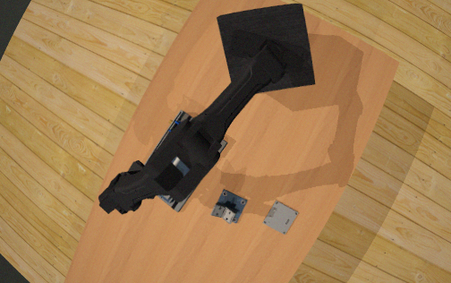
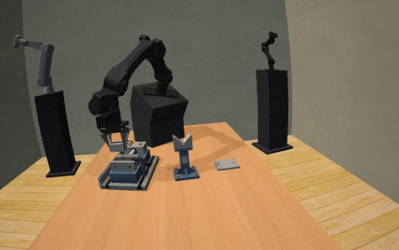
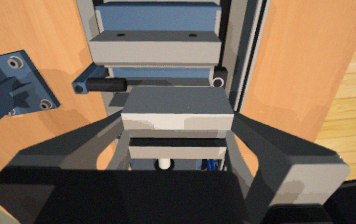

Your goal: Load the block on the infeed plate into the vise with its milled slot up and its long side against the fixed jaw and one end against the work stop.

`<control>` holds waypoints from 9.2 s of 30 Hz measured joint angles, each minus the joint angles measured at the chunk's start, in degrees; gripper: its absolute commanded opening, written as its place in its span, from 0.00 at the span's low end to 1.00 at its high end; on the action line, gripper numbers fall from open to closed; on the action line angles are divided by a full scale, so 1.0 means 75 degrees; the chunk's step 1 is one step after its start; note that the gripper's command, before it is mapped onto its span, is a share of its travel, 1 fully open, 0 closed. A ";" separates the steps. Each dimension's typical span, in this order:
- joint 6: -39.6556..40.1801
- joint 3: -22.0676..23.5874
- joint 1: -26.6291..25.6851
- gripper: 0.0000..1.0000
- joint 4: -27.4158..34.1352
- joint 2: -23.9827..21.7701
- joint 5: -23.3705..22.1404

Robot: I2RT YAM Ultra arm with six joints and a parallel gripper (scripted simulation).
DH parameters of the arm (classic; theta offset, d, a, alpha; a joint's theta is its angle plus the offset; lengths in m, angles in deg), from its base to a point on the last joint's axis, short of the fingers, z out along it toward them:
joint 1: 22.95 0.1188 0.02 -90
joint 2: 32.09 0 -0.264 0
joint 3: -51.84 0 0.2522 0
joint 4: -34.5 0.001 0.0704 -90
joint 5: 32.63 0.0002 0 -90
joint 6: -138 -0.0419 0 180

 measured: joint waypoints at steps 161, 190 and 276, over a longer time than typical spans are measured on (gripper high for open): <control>-0.0184 0.0152 0.0146 0.00 -0.0627 0.0312 0.0038; -0.0248 0.0312 0.0146 0.00 -0.0764 0.0303 0.0041; -0.0274 0.0361 0.0187 0.00 -0.0860 0.0306 0.0047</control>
